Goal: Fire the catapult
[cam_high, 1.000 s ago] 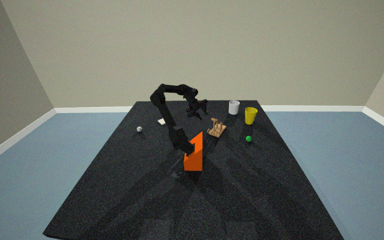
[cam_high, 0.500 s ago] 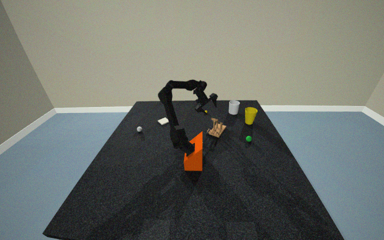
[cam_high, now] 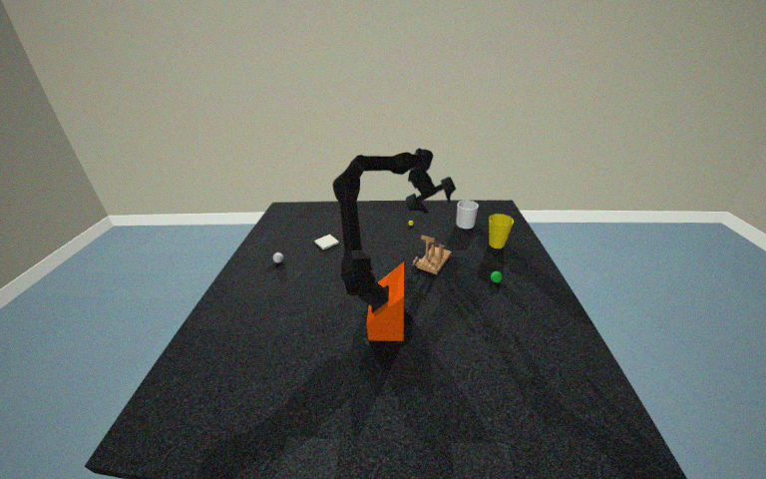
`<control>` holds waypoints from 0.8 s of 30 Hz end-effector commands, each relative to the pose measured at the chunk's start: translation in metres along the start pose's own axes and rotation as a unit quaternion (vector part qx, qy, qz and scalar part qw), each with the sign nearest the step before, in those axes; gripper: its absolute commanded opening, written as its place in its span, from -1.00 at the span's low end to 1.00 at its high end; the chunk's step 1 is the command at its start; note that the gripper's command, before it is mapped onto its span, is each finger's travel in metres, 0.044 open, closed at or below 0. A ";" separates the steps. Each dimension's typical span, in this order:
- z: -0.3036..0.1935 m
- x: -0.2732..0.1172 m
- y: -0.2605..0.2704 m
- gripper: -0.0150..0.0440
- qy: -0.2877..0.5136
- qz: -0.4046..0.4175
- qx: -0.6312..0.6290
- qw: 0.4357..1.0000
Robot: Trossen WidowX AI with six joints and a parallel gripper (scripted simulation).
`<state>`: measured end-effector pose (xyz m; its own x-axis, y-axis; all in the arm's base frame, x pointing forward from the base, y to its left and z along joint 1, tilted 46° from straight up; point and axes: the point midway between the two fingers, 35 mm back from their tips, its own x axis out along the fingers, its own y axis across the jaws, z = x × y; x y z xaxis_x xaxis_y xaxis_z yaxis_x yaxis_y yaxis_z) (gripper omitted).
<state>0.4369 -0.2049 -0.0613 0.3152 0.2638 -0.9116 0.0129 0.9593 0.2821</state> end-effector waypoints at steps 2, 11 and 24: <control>0.014 -0.001 -0.027 1.00 -0.051 0.008 0.068 0.996; 0.031 -0.005 -0.074 1.00 -0.136 0.039 0.183 0.973; 0.040 -0.019 -0.127 1.00 -0.224 0.094 0.298 0.923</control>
<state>0.4655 -0.3286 -0.0716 0.7013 0.2271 -0.6757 0.3972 0.6626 0.6350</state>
